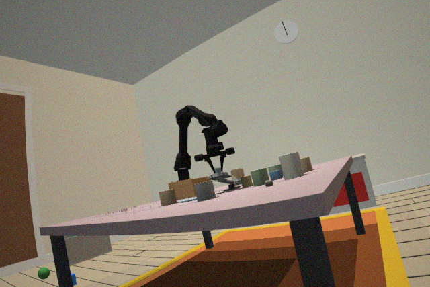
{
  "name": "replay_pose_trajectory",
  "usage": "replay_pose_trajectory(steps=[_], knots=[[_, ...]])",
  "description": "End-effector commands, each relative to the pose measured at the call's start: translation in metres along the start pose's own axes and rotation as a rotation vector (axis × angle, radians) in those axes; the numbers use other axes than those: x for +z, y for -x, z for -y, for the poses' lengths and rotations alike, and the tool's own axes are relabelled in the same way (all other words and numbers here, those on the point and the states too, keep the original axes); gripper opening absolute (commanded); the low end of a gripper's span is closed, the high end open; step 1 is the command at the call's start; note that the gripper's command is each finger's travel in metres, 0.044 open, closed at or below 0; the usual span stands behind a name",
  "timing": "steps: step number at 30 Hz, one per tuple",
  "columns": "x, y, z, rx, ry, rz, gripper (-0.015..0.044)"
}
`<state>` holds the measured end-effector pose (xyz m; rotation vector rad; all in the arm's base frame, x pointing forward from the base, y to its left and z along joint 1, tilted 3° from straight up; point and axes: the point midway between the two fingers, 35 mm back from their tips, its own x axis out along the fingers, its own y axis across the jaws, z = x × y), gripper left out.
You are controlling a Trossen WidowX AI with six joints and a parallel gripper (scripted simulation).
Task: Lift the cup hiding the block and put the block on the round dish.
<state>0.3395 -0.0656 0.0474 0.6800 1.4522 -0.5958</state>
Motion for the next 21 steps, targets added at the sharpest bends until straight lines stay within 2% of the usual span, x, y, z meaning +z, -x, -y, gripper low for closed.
replay_pose_trajectory(steps=[1,10,15,21], knots=[[0.004,0.027,-0.003,0.012,-0.002,0.019,0.0],[0.0,0.08,0.0,0.011,-0.002,0.019,0.0],[0.002,0.079,0.004,0.01,-0.005,0.017,0.0],[0.015,0.06,0.033,0.003,-0.026,0.002,0.0]])
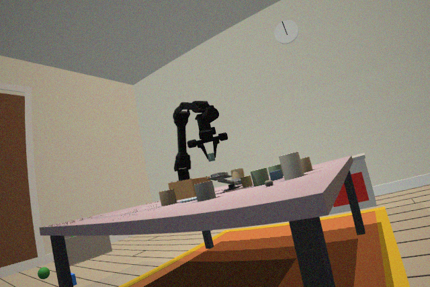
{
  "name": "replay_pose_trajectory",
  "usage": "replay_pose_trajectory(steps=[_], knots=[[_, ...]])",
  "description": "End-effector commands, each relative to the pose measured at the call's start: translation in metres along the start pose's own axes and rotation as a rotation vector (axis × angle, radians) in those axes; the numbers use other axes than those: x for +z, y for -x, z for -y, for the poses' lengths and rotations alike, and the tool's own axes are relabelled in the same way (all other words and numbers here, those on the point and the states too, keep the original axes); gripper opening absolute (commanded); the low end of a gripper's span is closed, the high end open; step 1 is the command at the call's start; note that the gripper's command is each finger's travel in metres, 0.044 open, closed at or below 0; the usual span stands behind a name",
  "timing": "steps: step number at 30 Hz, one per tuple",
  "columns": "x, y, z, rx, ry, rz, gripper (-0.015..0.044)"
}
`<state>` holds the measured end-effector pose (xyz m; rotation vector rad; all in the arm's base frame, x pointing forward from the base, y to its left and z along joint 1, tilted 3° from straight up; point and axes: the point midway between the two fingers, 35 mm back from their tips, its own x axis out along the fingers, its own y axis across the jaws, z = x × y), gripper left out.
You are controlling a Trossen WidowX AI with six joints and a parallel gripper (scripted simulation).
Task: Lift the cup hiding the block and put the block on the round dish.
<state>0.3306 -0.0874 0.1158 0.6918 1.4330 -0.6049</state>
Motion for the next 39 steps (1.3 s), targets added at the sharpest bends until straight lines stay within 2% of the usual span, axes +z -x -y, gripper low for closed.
replay_pose_trajectory(steps=[1,20,26,33,39], knots=[[0.008,-0.013,0.02,-0.005,-0.013,-0.014,0.0],[0.037,-0.087,0.126,-0.01,0.013,0.008,0.0],[0.037,-0.095,0.13,-0.01,0.013,0.009,0.0],[0.037,-0.13,0.13,-0.01,0.013,0.009,0.0],[0.037,-0.132,0.13,-0.01,0.013,0.009,0.0]])
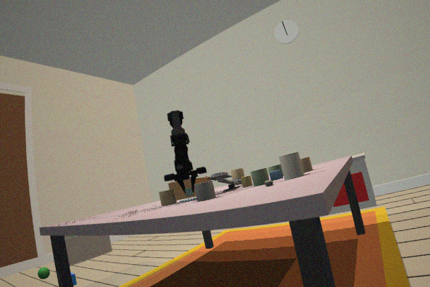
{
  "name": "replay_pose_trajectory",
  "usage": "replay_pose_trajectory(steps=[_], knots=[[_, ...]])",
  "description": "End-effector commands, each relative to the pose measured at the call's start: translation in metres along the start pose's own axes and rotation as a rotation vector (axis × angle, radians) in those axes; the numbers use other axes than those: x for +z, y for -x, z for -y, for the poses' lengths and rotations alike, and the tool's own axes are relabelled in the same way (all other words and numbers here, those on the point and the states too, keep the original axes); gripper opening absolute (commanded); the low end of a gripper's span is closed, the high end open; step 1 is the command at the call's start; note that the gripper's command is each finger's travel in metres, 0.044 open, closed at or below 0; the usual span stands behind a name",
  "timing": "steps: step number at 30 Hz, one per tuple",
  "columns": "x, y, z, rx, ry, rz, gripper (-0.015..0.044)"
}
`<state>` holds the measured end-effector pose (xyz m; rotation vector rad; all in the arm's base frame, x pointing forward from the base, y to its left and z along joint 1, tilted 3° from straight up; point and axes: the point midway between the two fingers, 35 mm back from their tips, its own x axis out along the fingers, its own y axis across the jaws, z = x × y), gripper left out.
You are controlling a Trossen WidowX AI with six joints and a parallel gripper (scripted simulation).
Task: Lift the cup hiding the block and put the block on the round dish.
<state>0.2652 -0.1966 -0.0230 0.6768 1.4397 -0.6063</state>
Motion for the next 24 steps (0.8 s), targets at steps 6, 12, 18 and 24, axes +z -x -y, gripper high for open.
replay_pose_trajectory(steps=[6,12,18,24], knots=[[0.002,-0.009,0.0,0.001,0.004,0.008,0.0],[0.002,-0.019,0.0,0.001,0.004,0.008,0.0],[0.002,-0.015,0.0,0.002,0.003,0.009,0.0131],[0.002,-0.015,0.0,0.002,0.003,0.009,0.0289]])
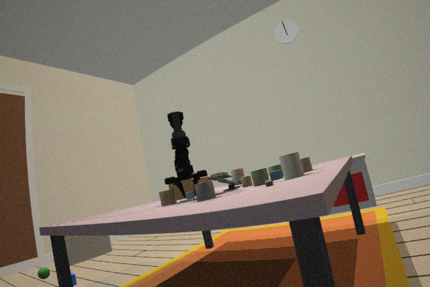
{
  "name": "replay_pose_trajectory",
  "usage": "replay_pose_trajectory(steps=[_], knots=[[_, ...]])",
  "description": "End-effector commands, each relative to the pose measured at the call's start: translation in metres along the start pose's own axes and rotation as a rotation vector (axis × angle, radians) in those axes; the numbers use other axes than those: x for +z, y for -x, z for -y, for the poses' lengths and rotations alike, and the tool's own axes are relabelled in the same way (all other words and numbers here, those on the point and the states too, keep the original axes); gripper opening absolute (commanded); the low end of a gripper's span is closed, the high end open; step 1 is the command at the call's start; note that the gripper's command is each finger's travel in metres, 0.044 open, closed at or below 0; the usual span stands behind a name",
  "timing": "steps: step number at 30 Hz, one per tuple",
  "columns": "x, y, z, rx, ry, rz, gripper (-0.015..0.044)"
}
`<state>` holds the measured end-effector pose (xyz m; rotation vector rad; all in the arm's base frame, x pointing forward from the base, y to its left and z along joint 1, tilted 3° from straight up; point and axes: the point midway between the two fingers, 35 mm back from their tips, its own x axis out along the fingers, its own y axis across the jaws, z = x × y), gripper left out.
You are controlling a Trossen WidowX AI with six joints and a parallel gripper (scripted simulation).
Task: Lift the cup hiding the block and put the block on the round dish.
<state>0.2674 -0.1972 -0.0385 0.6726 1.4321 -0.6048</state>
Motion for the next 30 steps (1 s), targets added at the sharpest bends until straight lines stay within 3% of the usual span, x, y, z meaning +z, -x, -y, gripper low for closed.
replay_pose_trajectory(steps=[1,6,21,25,30], knots=[[0.0,0.0,0.0,0.0,0.0,0.001,0.0315],[0.003,0.002,-0.003,0.0,0.018,0.015,0.044],[0.0,0.06,0.0,-0.001,0.001,0.001,0.044],[-0.002,0.099,0.0,-0.004,0.008,0.006,0.044],[-0.002,0.102,0.0,-0.004,0.008,0.007,0.044]])
